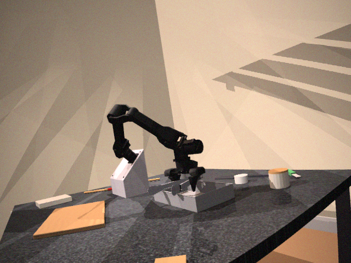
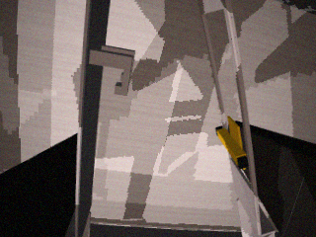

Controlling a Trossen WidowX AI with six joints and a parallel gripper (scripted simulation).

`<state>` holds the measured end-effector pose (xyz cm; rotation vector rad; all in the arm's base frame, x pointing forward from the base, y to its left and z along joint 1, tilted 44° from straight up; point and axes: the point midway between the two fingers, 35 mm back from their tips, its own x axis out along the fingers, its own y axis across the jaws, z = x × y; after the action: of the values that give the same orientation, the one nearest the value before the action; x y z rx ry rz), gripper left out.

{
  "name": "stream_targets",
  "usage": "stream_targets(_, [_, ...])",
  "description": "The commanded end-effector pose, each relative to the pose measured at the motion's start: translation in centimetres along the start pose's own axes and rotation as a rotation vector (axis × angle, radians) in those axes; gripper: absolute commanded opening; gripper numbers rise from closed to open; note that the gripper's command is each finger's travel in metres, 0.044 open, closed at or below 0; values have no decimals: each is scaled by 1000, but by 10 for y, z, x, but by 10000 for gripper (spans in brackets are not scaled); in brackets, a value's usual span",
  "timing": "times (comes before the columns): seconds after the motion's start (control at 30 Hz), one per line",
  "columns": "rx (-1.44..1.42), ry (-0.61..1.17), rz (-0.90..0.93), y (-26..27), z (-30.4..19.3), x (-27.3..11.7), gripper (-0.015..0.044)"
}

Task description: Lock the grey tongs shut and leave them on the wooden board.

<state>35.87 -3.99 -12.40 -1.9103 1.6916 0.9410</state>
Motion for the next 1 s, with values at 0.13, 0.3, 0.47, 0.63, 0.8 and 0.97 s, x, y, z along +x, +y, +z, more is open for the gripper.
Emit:
stream_targets(0.13, [2, 0, -2, -1, 0, 0, 313])
stream_targets(0.3, [2, 0, -2, -1, 0, 0, 280])
stream_targets(0.47, [2, 0, -2, -1, 0, 0, 247])
stream_targets(0.63, [2, 0, -2, -1, 0, 0, 213])
stream_targets(0.8, [2, 0, -2, -1, 0, 0, 180])
stream_targets(0.97, [2, 0, -2, -1, 0, 0, 147])
